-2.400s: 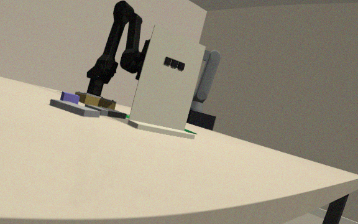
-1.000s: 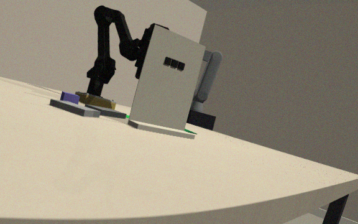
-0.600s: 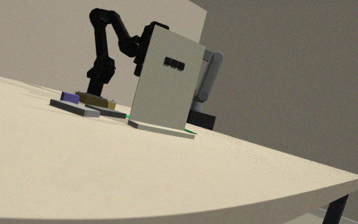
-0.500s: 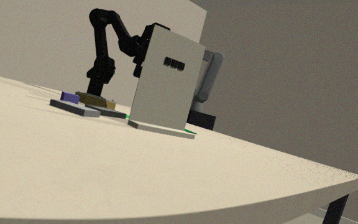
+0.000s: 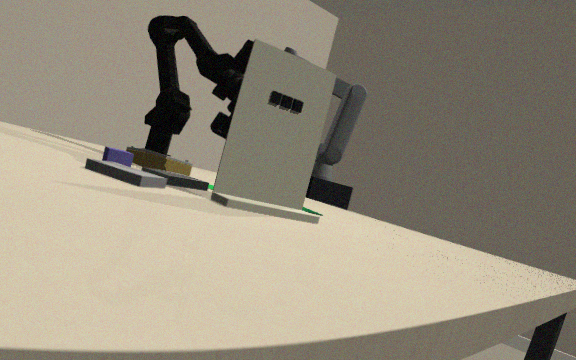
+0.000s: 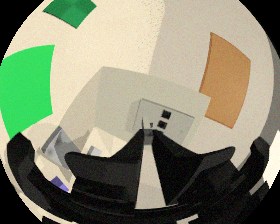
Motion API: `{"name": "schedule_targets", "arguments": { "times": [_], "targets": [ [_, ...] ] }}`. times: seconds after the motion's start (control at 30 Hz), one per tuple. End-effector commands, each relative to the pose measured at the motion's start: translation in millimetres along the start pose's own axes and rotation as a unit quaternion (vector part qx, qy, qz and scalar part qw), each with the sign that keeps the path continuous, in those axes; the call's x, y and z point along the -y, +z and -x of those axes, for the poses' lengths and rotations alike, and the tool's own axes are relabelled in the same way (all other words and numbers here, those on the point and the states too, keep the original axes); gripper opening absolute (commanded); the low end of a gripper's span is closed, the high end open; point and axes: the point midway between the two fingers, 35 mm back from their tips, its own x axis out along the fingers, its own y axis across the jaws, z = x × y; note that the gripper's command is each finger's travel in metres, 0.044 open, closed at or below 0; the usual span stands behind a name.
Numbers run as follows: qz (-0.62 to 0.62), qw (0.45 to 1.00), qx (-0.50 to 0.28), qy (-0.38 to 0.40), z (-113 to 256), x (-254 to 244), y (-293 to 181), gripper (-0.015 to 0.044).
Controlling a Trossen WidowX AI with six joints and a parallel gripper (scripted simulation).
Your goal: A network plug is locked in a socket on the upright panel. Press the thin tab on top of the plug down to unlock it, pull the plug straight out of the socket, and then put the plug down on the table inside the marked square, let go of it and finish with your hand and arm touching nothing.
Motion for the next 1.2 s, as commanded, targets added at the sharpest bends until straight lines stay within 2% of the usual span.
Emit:
{"name": "schedule_targets", "arguments": {
  "times": [0.0, 0.37, 0.77, 1.17],
  "targets": [
    [0.018, 0.998, 0.037, 0.041, 1.4, -10.3, 6.6, 0.0000],
    [0.044, 0.981, 0.119, 0.148, 14.5, -45.6, 18.5, 0.0000],
    [0.049, 0.940, 0.211, 0.262, 45.4, -81.4, 29.3, 0.0000],
    [0.048, 0.937, 0.217, 0.268, 43.9, -89.1, 31.7, 0.0000]
  ]
}}
